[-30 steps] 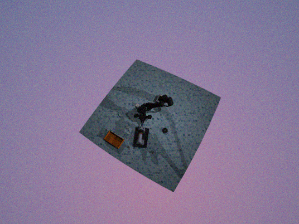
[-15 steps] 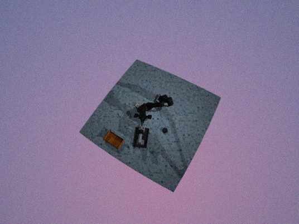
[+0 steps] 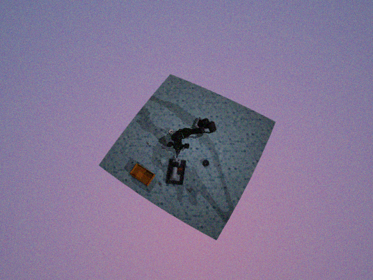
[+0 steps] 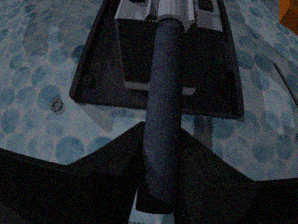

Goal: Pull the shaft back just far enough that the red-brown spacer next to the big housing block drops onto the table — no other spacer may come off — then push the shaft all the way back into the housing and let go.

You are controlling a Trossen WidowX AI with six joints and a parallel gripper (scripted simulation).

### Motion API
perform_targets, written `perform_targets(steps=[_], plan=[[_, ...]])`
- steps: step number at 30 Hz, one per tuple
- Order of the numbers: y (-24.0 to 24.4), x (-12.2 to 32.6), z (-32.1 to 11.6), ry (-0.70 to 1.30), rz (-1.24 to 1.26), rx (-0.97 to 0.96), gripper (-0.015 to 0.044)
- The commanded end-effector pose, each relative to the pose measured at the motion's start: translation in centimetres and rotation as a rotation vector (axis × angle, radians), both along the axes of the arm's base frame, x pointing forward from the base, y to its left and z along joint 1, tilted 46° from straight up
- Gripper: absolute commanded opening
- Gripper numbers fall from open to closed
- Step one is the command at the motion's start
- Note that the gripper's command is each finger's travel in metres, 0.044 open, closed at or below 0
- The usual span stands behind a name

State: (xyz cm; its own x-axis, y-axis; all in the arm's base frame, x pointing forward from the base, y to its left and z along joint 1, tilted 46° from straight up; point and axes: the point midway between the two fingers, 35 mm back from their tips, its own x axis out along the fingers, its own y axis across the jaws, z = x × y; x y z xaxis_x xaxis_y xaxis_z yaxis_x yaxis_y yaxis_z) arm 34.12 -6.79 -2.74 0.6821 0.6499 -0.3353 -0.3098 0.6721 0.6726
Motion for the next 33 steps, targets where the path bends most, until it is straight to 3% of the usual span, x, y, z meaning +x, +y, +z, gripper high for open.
perform_targets(steps=[1, 33], plan=[[0.0, 0.01, 0.0, 0.0, 0.0, 0.0, 0.0], [0.12, 0.92, 0.27, 0.0, -0.001, 0.0, 0.0]])
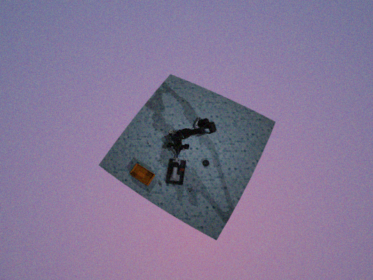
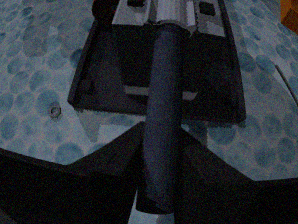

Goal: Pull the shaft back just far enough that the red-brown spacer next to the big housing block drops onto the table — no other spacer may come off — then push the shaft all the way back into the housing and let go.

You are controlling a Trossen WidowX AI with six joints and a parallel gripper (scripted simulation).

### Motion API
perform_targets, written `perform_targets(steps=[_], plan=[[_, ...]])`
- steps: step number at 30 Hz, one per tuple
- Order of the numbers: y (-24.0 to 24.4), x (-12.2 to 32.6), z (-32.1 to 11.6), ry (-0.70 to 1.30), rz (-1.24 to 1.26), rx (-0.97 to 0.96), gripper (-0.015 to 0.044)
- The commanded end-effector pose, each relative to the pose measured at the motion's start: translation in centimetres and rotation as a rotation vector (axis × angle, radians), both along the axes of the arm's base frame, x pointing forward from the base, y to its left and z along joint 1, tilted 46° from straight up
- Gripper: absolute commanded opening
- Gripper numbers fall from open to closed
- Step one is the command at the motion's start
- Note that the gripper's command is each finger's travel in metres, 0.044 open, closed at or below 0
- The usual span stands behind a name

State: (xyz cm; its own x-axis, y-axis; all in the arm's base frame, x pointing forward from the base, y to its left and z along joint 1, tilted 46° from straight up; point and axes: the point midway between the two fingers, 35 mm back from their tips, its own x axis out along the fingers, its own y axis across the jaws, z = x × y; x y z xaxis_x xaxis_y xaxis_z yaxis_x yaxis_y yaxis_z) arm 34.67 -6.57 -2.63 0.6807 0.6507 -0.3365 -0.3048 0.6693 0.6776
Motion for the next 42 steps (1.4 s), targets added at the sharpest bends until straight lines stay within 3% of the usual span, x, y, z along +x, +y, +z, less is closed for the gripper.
perform_targets(steps=[1, 42], plan=[[-0.1, 0.4, 0.2, -0.006, 0.0, -0.004, 0.0], [0.3, 1.6, 0.5, -0.007, 0.0, -0.004, 0.0]])
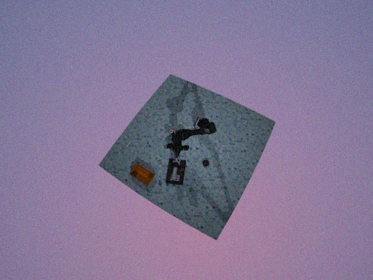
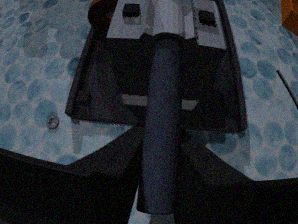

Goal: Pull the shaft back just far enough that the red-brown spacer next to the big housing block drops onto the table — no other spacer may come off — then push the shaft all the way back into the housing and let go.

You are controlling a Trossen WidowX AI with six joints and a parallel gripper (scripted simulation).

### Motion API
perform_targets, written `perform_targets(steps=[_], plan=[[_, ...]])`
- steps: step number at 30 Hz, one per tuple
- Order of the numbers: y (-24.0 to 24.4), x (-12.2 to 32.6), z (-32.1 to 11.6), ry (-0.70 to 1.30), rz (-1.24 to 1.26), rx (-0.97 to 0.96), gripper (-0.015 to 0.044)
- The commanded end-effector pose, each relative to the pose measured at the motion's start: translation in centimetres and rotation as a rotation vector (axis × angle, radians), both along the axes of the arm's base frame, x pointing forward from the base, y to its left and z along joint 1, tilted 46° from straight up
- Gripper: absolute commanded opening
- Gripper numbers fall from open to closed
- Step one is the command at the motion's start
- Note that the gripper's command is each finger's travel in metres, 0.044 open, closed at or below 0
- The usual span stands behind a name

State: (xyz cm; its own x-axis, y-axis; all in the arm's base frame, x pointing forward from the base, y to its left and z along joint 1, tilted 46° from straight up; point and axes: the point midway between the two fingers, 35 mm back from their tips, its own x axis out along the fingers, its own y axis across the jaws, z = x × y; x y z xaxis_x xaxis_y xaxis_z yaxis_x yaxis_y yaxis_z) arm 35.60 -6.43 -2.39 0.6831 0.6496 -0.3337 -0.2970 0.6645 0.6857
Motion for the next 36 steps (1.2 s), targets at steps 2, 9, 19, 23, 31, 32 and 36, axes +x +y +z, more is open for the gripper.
perform_targets(steps=[2, 9, 19, 23, 31, 32, 36], plan=[[0.11, 0.71, 0.24, -0.012, 0.006, -0.014, 0.0], [0.07, 0.53, 0.18, -0.01, 0.005, -0.011, 0.0], [0.06, 0.53, 0.19, -0.012, 0.006, -0.014, 0.0], [0.05, 0.48, 0.18, -0.012, 0.006, -0.014, 0.0], [0.03, 0.4, 0.16, -0.012, 0.006, -0.014, 0.0], [0.03, 0.39, 0.16, -0.012, 0.006, -0.014, 0.0], [0.02, 0.35, 0.15, -0.012, 0.006, -0.014, 0.0]])
